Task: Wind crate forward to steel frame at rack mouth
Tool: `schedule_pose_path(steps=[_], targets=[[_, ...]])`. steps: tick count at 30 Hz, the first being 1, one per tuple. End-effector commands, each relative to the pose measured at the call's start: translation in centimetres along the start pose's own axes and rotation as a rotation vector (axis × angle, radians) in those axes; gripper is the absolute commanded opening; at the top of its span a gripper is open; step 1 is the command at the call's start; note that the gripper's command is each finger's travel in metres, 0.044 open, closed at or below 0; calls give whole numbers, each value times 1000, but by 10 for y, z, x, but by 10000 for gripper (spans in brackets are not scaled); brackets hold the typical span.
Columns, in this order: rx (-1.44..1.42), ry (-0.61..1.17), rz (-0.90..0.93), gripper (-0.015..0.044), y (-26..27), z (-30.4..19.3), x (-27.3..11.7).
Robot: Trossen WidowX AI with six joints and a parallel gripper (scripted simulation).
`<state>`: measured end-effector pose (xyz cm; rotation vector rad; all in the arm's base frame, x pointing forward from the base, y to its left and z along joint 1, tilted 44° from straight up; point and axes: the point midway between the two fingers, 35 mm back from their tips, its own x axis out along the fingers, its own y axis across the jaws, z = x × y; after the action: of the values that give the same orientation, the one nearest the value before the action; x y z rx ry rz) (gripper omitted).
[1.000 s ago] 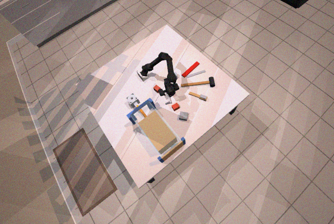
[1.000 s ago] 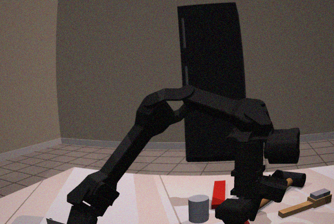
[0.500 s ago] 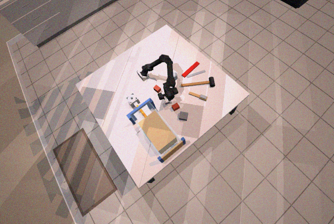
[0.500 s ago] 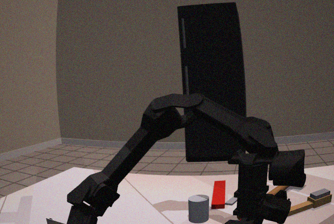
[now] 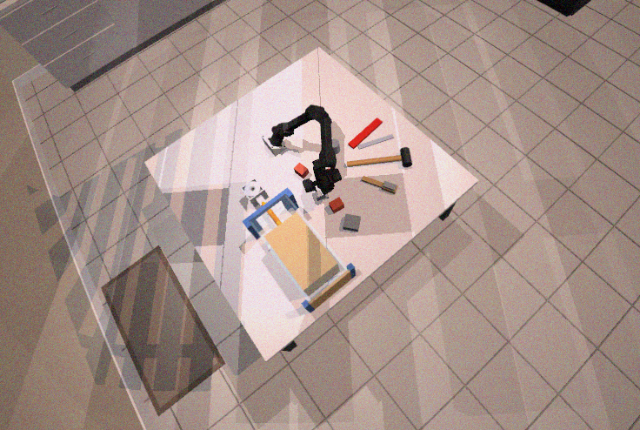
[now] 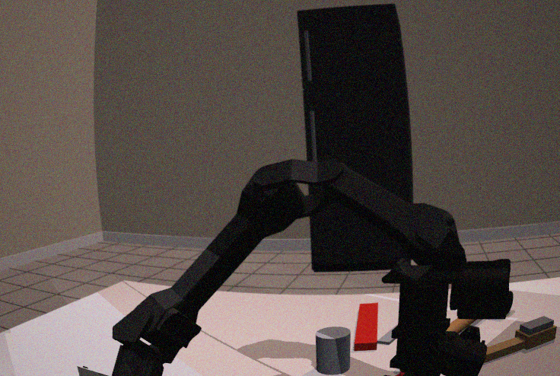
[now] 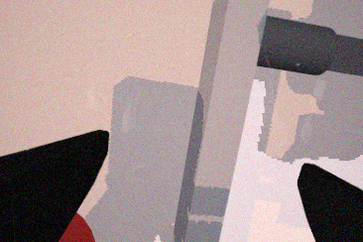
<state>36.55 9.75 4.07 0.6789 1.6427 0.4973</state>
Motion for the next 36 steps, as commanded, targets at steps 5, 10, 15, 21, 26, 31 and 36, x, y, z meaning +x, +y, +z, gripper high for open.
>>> schedule_pose_path(steps=[5, 10, 15, 21, 26, 31, 36], targets=[[-2, -1, -1, 340, 0, 0, -1], [-2, -1, -1, 307, 0, 0, -1], [-2, -1, -1, 273, 0, 0, -1], [-2, -1, -1, 233, 0, 0, -1], [-2, -1, -1, 200, 0, 0, -1], [-2, -1, -1, 167, 0, 0, -1], [-2, -1, -1, 133, 0, 0, -1]])
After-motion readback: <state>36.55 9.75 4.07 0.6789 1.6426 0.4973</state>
